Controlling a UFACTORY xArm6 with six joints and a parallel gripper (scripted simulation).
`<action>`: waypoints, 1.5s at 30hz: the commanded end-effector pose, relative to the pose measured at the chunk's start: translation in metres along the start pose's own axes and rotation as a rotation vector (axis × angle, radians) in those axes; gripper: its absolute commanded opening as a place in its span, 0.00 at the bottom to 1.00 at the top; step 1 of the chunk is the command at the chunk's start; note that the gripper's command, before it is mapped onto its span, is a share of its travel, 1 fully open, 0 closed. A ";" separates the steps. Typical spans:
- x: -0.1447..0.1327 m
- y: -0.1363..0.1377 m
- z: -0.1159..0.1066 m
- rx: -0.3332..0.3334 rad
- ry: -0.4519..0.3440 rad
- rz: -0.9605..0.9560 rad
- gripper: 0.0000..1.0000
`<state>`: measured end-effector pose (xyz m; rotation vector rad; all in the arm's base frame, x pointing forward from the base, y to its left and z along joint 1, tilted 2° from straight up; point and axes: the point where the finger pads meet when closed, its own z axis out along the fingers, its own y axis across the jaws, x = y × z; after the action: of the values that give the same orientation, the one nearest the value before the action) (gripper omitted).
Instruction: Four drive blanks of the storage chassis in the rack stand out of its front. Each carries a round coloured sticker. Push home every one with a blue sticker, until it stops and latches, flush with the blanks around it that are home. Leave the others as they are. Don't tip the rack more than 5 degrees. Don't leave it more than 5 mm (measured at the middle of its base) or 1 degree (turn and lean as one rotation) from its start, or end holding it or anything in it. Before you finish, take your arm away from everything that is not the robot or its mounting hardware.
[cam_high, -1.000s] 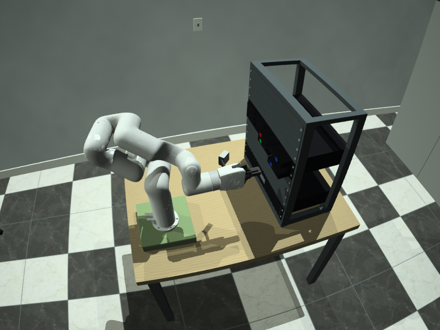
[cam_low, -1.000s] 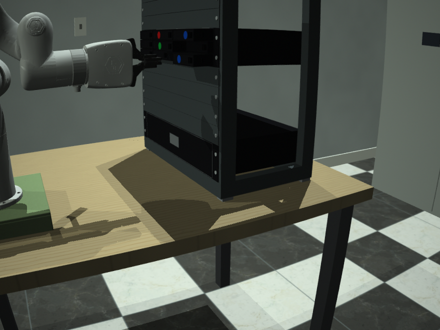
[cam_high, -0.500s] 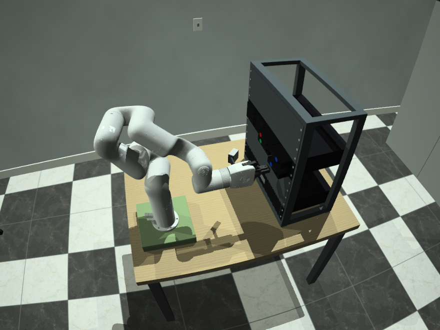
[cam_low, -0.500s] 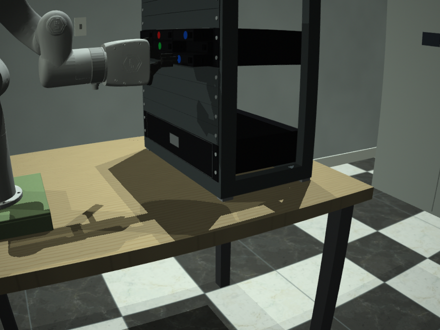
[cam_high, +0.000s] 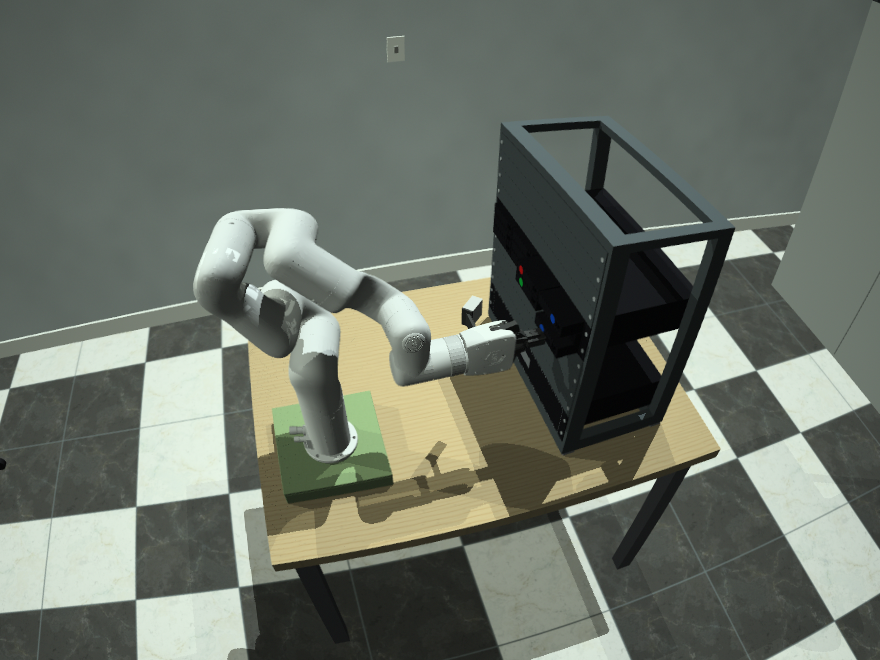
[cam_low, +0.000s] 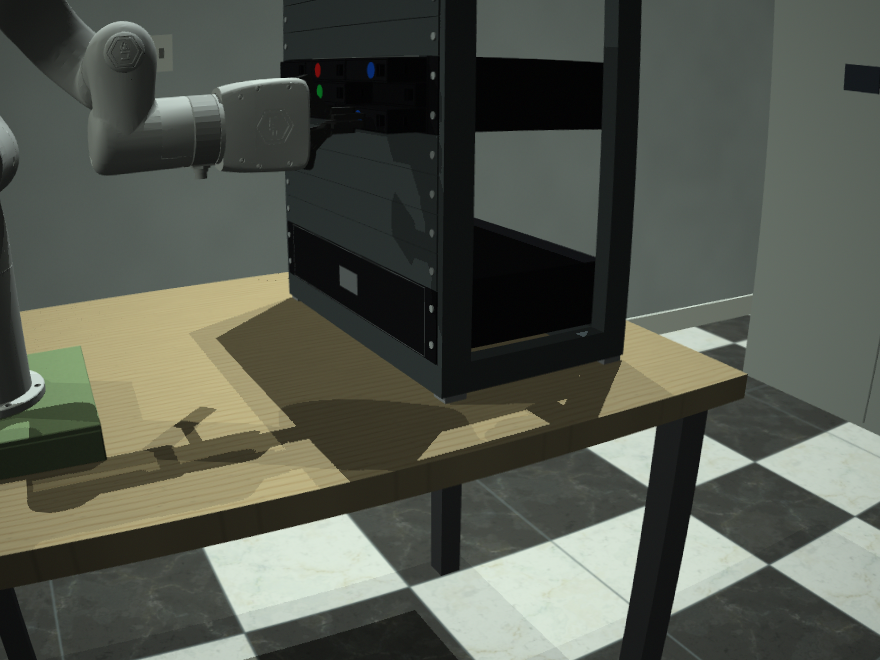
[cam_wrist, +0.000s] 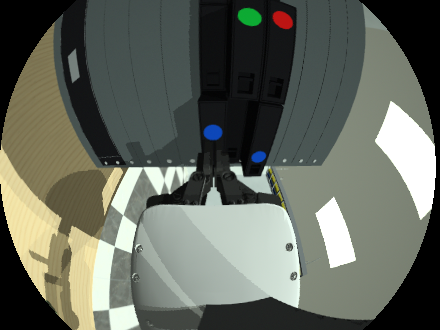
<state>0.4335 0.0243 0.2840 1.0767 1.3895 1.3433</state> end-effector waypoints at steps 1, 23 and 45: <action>0.000 0.002 0.004 -0.003 0.000 -0.001 0.00; 0.000 0.002 0.019 -0.003 0.000 -0.001 0.00; 0.000 0.002 0.030 -0.003 0.000 -0.001 0.00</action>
<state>0.4587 0.0299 0.2838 1.0766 1.3896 1.3434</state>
